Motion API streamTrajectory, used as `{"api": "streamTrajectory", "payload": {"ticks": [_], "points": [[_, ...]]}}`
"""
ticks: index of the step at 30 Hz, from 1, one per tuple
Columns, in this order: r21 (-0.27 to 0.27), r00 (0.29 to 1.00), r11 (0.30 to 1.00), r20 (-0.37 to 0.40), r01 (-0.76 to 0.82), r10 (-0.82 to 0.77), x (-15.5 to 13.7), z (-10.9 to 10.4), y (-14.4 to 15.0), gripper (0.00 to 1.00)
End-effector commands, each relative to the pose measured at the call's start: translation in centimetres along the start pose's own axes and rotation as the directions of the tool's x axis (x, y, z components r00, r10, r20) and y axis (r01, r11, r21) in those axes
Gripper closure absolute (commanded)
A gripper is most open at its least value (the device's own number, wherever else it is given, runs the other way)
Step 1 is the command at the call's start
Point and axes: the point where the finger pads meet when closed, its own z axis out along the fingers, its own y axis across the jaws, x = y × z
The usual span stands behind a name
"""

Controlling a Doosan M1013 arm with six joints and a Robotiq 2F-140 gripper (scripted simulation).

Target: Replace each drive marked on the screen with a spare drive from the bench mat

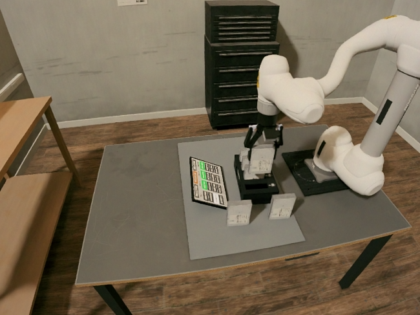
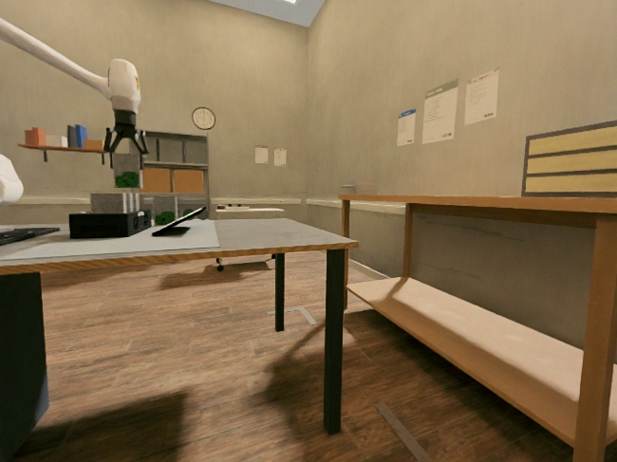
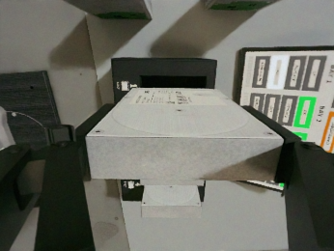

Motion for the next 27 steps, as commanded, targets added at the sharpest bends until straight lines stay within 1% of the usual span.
{"api": "streamTrajectory", "payload": {"ticks": [1,10,27], "points": [[-0.001,1.0,1.0,-0.001,0.0,0.0,0.0,0.1,0.0,0.9],[-0.001,1.0,1.0,-0.001,0.0,0.0,0.0,0.7,0.0,0.9],[-0.001,1.0,1.0,-0.001,0.0,0.0,0.0,2.9,0.0,0.9]]}}
